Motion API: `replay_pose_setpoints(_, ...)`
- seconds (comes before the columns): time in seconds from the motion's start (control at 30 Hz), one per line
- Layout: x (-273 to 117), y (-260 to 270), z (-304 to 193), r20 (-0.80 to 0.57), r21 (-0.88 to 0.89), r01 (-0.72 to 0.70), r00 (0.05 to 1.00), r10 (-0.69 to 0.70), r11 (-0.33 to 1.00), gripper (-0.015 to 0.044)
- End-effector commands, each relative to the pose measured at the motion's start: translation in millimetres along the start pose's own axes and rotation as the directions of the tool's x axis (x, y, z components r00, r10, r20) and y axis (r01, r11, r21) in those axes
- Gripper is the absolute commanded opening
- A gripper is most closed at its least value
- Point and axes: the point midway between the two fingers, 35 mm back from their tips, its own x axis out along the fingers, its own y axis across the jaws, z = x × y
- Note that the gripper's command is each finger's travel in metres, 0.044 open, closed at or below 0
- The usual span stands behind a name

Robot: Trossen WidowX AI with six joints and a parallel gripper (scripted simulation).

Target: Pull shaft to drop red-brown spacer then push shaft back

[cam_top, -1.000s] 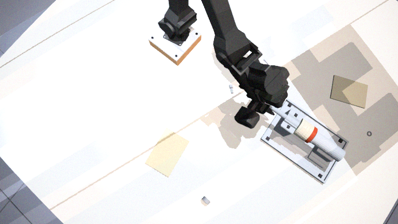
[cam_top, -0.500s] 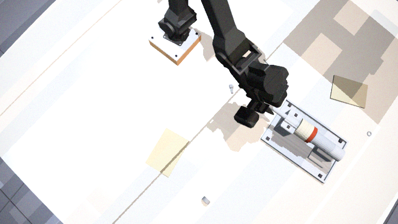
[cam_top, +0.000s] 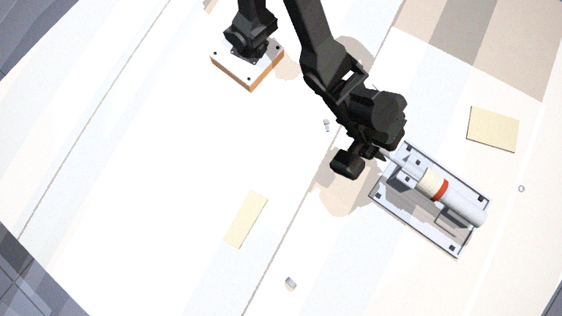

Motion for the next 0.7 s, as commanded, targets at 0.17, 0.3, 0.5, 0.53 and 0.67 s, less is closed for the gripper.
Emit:
replay_pose_setpoints(0.17, -0.8, 0.2, -1.6, -0.002, -0.004, -0.001, 1.000, 0.001, 1.000, 0.0000)
replay_pose_setpoints(0.3, -1.2, 0.2, -1.9, -0.002, -0.004, -0.001, 1.000, 0.001, 1.000, 0.0000)
replay_pose_setpoints(0.5, -1.6, 0.2, -2.4, -0.002, -0.004, -0.001, 1.000, 0.001, 1.000, 0.0000)
replay_pose_setpoints(0.53, -1.7, 0.2, -2.5, -0.002, -0.004, -0.001, 1.000, 0.001, 1.000, 0.0000)
replay_pose_setpoints(0.67, -2.0, 0.2, -2.8, -0.002, -0.004, -0.001, 1.000, 0.001, 1.000, 0.0000)
